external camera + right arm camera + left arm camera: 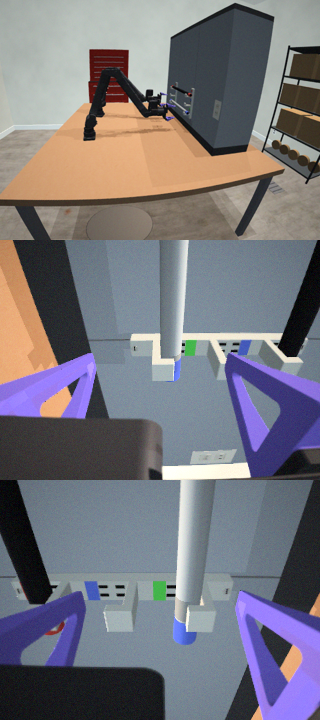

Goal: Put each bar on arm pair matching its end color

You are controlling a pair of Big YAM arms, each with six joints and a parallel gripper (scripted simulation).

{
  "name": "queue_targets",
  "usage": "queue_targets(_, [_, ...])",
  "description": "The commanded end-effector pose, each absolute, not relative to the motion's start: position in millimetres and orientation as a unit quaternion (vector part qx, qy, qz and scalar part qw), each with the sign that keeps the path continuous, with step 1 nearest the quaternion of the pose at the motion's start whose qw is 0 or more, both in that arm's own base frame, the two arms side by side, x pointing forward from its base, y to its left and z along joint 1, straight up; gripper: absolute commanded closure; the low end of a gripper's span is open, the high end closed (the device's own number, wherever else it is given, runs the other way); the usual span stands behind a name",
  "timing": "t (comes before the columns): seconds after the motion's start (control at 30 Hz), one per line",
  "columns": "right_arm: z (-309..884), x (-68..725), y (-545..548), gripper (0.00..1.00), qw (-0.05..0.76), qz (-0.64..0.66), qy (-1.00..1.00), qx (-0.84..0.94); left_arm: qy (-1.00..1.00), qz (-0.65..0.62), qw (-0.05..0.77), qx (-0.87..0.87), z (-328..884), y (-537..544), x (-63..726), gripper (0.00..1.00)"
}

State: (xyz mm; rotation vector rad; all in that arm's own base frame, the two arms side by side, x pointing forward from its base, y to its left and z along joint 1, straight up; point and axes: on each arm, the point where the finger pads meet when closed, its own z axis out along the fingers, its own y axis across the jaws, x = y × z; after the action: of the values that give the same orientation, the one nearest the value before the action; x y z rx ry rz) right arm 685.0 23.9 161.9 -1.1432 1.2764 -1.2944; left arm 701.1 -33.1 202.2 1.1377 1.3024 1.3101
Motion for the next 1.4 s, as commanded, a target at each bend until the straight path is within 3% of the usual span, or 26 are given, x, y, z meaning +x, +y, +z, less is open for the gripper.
queue_targets(0.0, [196, 707, 16, 0.0, 0.493, -0.544, 0.513, -0.445, 0.518, 0.551, 0.489, 0.435, 234, -25, 719, 0.0])
queue_targets(1.37, [228, 720, 14, 0.0, 0.494, -0.544, 0.513, -0.445, 0.52, 0.549, 0.488, 0.437, 224, -25, 722, 0.0])
